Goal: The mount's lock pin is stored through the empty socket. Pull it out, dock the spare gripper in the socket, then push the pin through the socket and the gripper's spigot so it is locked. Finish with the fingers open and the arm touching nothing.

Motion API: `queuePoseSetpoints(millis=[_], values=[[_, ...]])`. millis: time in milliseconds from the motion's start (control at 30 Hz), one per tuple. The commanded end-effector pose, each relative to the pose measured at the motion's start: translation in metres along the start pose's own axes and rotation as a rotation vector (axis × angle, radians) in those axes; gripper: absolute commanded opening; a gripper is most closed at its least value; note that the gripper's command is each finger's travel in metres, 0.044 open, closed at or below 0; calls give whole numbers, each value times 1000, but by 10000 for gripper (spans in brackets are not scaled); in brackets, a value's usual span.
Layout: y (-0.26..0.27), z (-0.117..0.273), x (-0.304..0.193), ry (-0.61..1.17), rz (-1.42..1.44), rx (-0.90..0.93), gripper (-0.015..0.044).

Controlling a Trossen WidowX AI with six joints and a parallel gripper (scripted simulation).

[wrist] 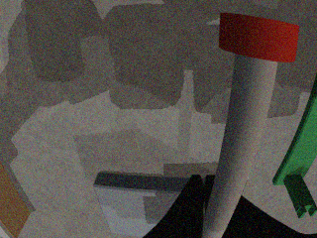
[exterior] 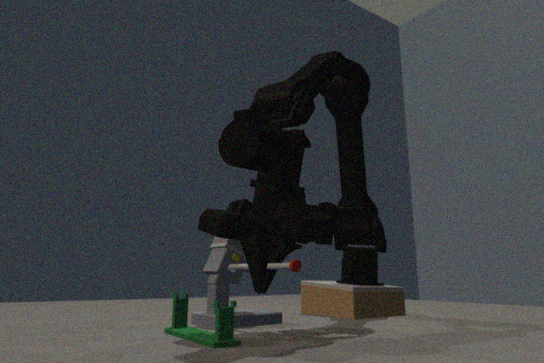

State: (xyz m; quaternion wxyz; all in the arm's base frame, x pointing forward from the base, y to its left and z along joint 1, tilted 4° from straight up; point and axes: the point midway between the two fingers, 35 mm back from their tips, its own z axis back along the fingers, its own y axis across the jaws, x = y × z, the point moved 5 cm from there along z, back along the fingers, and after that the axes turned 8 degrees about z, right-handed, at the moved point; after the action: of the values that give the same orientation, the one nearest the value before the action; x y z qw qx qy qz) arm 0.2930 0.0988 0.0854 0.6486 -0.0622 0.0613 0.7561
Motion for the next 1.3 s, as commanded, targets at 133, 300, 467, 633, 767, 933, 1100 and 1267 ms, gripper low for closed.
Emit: queuePoseSetpoints(millis=[133, 300, 467, 633, 767, 933, 1100, 1267], values=[[1, -1, -5, 2, 4, -1, 0], [1, -2, -8, 2, 4, 0, 0], [2, -3, -11, 1, 4, 0, 0], [2, -4, -15, 1, 5, 1, 0], [2, -4, -17, 1, 5, 2, 0], [3, -5, -20, 1, 5, 3, 0], [3, -6, -23, 1, 5, 3, 0], [4, -7, -25, 0, 5, 4, 0]])
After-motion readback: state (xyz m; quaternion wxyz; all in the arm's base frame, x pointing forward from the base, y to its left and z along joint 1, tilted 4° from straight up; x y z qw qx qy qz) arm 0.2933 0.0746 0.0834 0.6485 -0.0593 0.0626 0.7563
